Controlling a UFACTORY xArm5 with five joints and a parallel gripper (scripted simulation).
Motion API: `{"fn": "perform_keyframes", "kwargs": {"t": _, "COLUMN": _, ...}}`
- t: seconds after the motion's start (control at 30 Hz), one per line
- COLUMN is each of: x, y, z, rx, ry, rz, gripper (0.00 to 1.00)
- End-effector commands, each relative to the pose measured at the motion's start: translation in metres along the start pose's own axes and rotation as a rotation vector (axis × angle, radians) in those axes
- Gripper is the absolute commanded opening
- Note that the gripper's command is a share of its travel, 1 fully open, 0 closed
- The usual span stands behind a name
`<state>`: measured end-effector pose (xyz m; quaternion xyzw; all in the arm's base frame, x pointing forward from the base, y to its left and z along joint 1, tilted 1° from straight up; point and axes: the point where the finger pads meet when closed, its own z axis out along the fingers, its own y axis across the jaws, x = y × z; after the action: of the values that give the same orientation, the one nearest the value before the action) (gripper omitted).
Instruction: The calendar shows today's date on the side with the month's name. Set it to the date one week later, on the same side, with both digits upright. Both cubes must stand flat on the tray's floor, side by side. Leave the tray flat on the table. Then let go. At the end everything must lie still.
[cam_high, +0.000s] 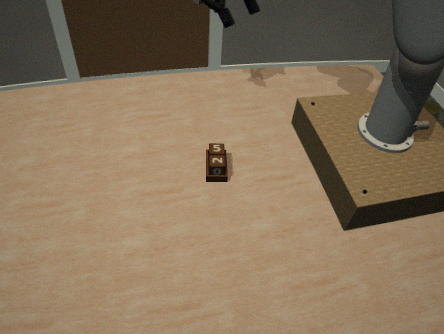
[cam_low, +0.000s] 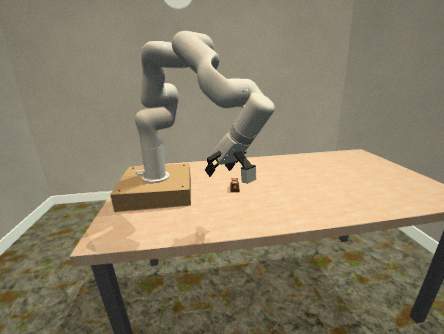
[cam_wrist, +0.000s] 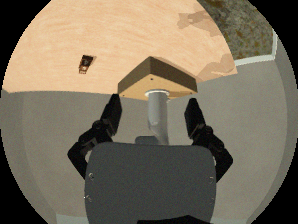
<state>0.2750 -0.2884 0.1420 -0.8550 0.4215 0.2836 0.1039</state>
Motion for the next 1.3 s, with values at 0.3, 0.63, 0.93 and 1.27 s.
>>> {"fn": "perform_keyframes", "kwargs": {"t": 0.3, "x": 0.0, "y": 0.0, "z": -0.002, "rx": 0.0, "ry": 0.004, "rz": 0.0, "gripper": 1.0}}
{"fn": "perform_keyframes", "kwargs": {"t": 0.63, "x": 0.0, "y": -0.006, "z": 0.0, "rx": -0.006, "ry": 0.016, "rz": -0.012, "gripper": 1.0}}
{"fn": "perform_keyframes", "kwargs": {"t": 0.93, "x": -0.006, "y": -0.092, "z": 0.029, "rx": -0.095, "ry": 0.205, "rz": -0.21, "gripper": 1.0}}
{"fn": "perform_keyframes", "kwargs": {"t": 1.27, "x": -0.027, "y": -0.157, "z": 0.06, "rx": -0.145, "ry": 0.357, "rz": -0.391, "gripper": 1.0}}
